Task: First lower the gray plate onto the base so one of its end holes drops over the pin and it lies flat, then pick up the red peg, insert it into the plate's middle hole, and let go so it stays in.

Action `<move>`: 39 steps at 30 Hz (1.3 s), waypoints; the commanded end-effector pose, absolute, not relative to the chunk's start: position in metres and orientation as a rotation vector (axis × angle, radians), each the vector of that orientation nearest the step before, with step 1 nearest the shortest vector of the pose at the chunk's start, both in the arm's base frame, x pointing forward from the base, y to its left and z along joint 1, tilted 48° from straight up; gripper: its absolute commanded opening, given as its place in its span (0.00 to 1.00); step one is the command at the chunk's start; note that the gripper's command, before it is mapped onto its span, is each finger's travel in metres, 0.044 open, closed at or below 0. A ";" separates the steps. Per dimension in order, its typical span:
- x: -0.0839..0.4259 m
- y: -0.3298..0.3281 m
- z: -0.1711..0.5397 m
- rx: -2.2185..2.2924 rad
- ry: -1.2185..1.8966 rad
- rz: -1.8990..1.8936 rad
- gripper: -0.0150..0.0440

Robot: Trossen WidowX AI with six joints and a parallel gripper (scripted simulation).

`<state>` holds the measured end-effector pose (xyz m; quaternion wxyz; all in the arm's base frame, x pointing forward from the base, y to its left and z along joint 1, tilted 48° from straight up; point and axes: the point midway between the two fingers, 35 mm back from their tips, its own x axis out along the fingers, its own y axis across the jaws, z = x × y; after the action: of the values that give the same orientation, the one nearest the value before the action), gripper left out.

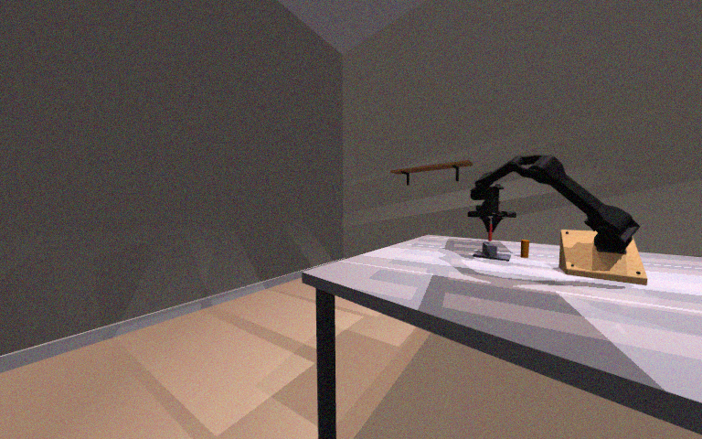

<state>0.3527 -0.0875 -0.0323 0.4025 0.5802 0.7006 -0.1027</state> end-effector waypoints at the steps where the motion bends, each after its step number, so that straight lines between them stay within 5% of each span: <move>1: 0.353 -0.087 -0.032 1.466 1.770 -0.259 0.25; 39: 0.354 -0.074 -0.044 1.451 1.771 -0.256 0.25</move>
<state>0.3526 -0.0750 -0.0439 0.4080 0.5736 0.7032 -0.1008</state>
